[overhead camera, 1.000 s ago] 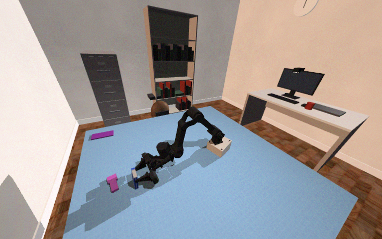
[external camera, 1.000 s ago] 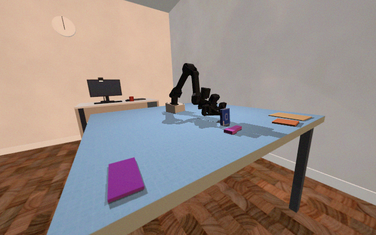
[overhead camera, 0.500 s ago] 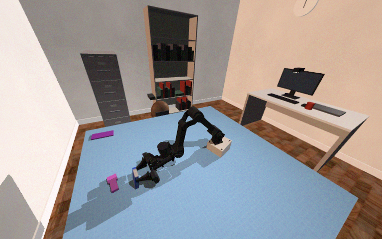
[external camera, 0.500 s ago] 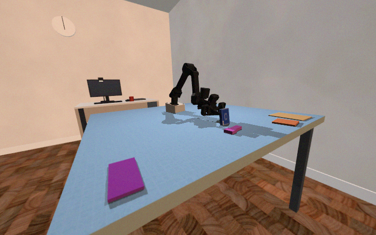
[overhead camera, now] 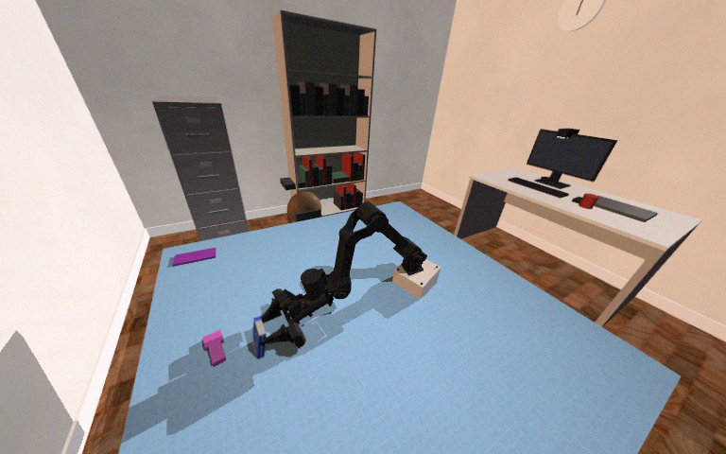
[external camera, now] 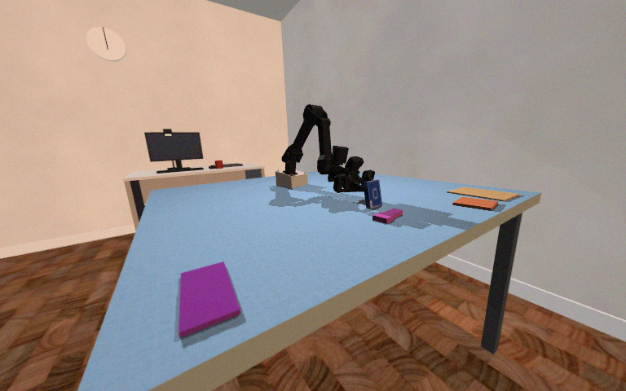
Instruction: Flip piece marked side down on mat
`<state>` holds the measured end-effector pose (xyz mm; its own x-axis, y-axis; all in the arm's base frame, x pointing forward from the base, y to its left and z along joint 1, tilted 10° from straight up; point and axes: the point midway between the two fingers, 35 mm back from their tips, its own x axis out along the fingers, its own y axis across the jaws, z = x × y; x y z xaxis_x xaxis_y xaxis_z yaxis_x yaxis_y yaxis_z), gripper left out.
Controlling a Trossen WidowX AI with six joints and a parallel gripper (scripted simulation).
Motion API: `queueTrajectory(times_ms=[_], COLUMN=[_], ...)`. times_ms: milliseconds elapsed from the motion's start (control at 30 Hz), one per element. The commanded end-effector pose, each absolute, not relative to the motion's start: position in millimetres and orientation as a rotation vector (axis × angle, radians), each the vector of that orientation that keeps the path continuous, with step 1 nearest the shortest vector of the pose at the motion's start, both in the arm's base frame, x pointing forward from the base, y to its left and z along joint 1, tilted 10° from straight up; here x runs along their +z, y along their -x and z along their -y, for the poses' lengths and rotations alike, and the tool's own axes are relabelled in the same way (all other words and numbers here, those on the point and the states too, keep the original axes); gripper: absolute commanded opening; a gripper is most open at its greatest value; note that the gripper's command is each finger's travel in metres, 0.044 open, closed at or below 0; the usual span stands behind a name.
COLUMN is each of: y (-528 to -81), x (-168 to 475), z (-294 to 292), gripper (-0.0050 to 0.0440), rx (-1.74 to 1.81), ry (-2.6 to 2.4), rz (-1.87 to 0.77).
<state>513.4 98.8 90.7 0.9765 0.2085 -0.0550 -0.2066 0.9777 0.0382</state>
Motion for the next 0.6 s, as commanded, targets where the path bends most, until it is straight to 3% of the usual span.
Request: queueTrajectory(times_ms=[0, 567], y=[-510.0, -505.1], x=[86.2, 83.8], z=[-98.2, -96.8], gripper=[0.0, 0.0], rx=[0.211, 0.213], ry=[-0.033, -0.033], rz=[-0.069, -0.068])
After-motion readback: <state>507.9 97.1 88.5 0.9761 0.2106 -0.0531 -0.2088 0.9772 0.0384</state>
